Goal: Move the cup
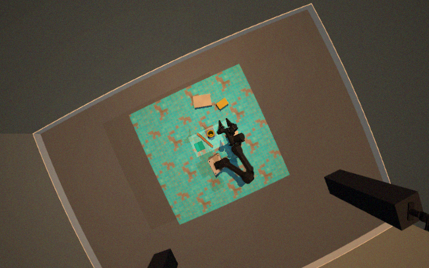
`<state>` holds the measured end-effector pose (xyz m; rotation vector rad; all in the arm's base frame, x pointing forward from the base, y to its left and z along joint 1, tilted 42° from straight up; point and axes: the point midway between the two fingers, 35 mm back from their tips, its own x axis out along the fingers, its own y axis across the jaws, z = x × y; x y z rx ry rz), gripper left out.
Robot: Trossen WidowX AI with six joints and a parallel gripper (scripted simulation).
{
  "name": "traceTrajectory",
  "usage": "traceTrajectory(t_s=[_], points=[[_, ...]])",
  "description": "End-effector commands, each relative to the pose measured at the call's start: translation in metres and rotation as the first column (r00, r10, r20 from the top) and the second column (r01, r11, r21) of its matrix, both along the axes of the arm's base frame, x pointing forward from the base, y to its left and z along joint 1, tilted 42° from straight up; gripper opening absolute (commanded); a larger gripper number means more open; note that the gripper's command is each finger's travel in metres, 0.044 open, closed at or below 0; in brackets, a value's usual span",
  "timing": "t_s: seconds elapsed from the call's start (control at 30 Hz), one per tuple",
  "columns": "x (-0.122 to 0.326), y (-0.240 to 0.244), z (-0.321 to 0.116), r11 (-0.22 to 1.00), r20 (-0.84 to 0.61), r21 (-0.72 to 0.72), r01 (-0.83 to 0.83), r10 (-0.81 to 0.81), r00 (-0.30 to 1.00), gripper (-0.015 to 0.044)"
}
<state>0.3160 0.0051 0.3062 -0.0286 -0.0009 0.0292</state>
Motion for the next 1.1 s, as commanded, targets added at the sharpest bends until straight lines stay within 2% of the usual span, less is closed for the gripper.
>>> traceTrajectory(t_s=[0.0,0.07,0.13,0.2,0.27,0.43,0.63,0.8,1.07], points=[[0.002,0.0,-0.003,1.0,-0.015,0.016,0.004,-0.004,1.0,0.0374],[0.012,-0.001,-0.028,0.989,-0.138,0.138,0.055,-0.036,0.99,0.0321],[0.022,-0.003,-0.066,0.942,-0.316,0.282,0.179,-0.085,0.945,0.0269],[0.025,-0.004,-0.102,0.866,-0.477,0.367,0.34,-0.139,0.868,0.0216],[0.024,-0.005,-0.13,0.786,-0.591,0.39,0.48,-0.186,0.785,0.0167],[0.011,-0.008,-0.179,0.591,-0.756,0.334,0.734,-0.297,0.583,0.0167],[-0.016,-0.016,-0.22,0.318,-0.831,0.175,0.932,-0.46,0.313,0.0167],[-0.042,-0.026,-0.239,0.065,-0.764,0.057,0.996,-0.64,0.086,0.0167],[-0.043,-0.027,-0.239,0.036,-0.744,0.049,0.998,-0.665,0.06,0.0167]])
